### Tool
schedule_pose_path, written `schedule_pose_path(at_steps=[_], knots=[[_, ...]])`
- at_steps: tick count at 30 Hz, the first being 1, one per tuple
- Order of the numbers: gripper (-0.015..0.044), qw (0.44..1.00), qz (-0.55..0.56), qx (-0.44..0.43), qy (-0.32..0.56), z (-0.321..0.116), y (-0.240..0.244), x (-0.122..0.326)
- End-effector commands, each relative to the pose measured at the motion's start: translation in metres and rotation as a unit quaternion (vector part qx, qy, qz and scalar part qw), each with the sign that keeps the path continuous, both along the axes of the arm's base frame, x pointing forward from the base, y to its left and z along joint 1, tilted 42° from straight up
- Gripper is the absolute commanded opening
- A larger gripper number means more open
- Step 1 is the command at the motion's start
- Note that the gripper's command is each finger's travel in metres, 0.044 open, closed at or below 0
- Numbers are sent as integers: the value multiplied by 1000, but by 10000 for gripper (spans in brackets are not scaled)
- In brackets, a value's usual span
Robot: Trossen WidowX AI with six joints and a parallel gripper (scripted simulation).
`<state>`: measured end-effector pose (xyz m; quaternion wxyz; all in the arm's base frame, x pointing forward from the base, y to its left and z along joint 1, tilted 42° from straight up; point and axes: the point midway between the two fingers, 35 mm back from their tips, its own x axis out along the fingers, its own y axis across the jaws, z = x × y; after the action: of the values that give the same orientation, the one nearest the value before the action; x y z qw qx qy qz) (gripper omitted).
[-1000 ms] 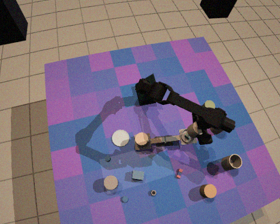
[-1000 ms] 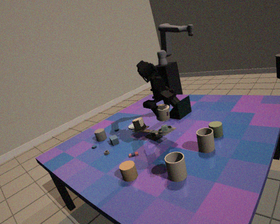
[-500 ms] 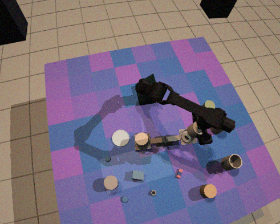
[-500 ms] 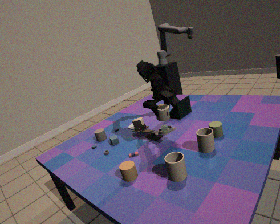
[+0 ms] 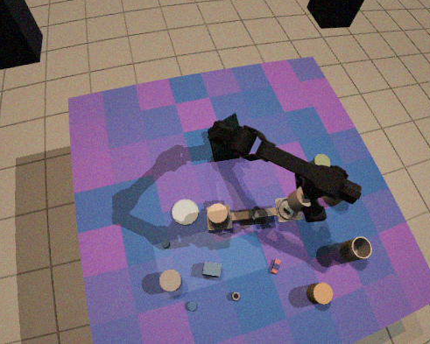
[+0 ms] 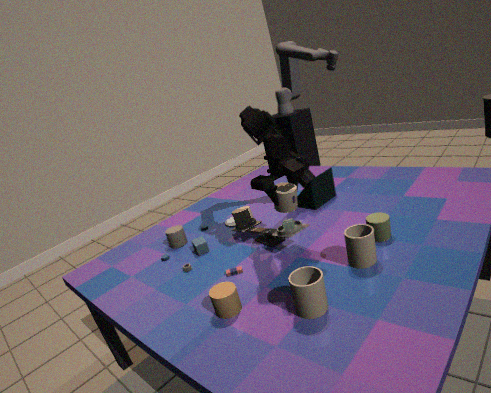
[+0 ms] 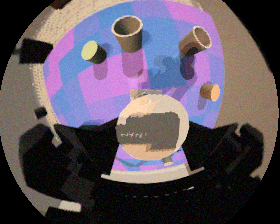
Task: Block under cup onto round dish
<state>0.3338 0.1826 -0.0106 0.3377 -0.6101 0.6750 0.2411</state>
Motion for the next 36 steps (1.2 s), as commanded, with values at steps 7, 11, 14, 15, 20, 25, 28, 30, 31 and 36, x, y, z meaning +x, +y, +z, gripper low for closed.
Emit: schedule_pose_path(at_steps=[7,11,14,15,20,25,28,30,31,36], knots=[[0,1000,0,1,0,-2,1,-1],[0,1000,1,3,-1,-31,11,-20],[0,1000,1,5,-1,-57,18,-40],[0,1000,1,6,-1,-65,20,-46],[0,1000,1,7,-1,-105,24,-82],[0,1000,0,7,-1,-135,21,-115],[0,1000,0,7,-1,-136,21,-116],[0,1000,0,7,-1,-136,21,-116],[0,1000,0,7,-1,-137,20,-116],[0,1000,0,6,-1,-150,9,-116]])
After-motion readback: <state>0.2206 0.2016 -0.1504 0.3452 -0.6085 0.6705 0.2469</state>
